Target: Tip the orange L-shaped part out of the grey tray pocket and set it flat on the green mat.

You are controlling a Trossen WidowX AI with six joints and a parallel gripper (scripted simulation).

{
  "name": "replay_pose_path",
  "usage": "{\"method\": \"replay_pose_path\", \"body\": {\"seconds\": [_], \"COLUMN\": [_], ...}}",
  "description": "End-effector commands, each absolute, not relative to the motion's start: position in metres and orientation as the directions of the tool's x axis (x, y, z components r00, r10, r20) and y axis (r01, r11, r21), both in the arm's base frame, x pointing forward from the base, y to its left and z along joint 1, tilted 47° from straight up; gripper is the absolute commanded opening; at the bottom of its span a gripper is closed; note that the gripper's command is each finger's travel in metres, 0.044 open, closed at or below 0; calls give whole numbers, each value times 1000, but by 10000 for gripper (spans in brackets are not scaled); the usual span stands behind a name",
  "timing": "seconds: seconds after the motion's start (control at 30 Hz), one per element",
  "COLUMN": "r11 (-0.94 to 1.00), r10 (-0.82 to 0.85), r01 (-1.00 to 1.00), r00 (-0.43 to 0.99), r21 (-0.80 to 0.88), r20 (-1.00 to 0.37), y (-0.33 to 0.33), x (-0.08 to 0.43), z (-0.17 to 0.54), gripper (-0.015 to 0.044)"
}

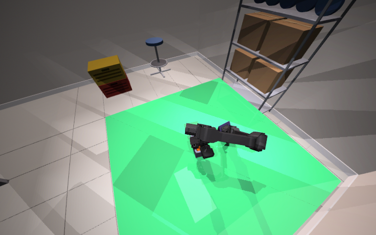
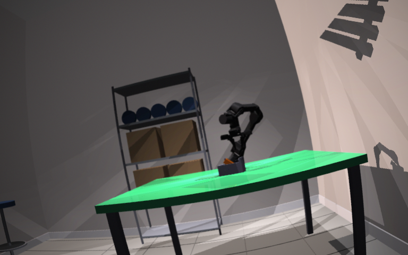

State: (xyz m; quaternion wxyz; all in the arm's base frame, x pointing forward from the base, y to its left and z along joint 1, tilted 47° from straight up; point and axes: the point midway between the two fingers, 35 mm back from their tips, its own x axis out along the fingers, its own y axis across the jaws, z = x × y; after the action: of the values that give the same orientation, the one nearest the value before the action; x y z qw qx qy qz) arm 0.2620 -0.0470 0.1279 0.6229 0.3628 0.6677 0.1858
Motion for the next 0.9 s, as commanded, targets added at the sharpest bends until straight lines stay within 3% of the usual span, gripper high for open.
{"method": "replay_pose_path", "body": {"seconds": [0.0, 0.8, 0.87], "r11": [665, 667, 676], "r10": [722, 716, 716], "r01": [252, 254, 212], "r00": [20, 41, 40], "r21": [703, 700, 706], "r20": [-691, -697, -697], "y": [-51, -50, -51], "x": [259, 261, 261], "z": [132, 130, 129], "gripper": [180, 180, 233]}}
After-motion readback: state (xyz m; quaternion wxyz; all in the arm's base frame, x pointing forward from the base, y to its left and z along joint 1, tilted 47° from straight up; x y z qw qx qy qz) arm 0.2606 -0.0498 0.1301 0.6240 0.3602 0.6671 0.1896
